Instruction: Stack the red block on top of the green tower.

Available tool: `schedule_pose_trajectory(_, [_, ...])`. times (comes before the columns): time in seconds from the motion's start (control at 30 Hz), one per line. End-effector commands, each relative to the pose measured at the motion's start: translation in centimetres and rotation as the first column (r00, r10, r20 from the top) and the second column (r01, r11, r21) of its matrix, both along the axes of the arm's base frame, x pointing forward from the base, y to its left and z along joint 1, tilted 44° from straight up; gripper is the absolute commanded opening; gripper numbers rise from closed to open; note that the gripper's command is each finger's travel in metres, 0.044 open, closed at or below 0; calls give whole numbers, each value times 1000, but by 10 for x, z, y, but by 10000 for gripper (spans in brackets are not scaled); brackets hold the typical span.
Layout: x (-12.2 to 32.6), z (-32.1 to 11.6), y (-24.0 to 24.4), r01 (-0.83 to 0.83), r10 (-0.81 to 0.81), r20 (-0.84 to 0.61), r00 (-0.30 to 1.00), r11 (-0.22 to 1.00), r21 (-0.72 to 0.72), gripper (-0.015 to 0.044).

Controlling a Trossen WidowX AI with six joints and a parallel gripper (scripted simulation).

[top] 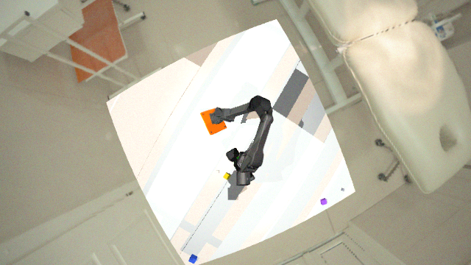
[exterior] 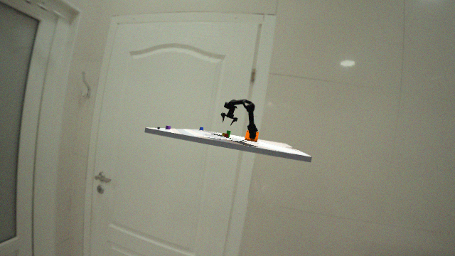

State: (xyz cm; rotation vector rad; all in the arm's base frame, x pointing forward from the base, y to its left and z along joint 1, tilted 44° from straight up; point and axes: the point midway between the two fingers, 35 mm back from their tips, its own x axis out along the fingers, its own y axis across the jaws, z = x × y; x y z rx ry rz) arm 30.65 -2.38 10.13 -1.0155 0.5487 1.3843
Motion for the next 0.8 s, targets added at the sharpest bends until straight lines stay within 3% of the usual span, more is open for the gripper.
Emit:
schedule_pose_trajectory(0.0, [-20,-6,29,17,12,-222,975,992,128,440])
schedule_pose_trajectory(0.13, [-25,-6,45,38,26,-339,941,982,183,440])
schedule_pose_trajectory(0.77, [-31,-39,82,38,27,-338,941,982,185,440])
